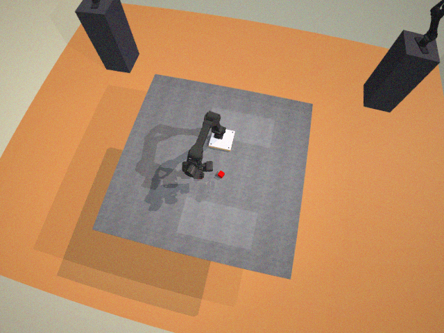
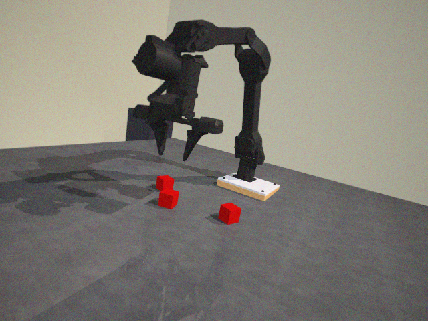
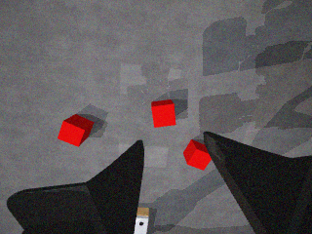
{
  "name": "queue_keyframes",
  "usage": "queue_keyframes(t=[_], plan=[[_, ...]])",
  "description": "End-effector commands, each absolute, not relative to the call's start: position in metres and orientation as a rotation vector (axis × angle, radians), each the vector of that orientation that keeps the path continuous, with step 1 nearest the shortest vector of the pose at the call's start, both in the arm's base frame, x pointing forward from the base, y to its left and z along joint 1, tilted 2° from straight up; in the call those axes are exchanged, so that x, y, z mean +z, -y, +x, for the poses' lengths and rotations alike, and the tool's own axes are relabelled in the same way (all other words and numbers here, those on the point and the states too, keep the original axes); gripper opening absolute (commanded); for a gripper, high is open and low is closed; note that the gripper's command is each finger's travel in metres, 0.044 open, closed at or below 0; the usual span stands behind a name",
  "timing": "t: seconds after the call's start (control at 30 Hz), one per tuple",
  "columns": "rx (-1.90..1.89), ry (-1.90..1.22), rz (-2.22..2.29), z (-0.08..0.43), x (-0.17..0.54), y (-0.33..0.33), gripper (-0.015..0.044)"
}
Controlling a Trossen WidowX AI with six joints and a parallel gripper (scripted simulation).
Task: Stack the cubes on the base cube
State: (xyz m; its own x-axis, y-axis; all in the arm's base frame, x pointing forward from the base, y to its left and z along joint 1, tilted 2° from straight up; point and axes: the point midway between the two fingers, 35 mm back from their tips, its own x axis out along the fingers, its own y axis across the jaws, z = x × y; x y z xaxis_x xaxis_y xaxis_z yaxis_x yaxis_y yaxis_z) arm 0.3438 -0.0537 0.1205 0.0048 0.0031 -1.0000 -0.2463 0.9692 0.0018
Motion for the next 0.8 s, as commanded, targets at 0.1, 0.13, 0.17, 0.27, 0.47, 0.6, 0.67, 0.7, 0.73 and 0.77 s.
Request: queue_keyframes(t=[0.1,0.13,0.17,0.27,0.47,0.6,0.67,0.7,0.73,0.77], plan=[[0.199,-1.573,-0.18,0.34,0.073,0.053,0.0265],[0.199,-1.573,-0.18,0.34,0.072,0.053,0.0265],[0.199,-1.573,-0.18,0.34,0.072,0.053,0.0265],[0.199,-1.573,-0.18,0.34,0.07,0.053,0.0265],[0.199,-1.573,-0.18,0.339,0.057,0.053,0.0265],[0.199,-1.573,-0.18,0.339,0.053,0.053,0.0265],[0.199,-1.573,-0.18,0.34,0.05,0.052,0.0265],[0.199,-1.573,-0.18,0.34,0.048,0.052,0.0265],[0.199,-1.573,-0.18,0.34,0.047,0.052,0.0265],[0.199,-1.573,-0.18,0.34,0.045,0.052,0.0265]])
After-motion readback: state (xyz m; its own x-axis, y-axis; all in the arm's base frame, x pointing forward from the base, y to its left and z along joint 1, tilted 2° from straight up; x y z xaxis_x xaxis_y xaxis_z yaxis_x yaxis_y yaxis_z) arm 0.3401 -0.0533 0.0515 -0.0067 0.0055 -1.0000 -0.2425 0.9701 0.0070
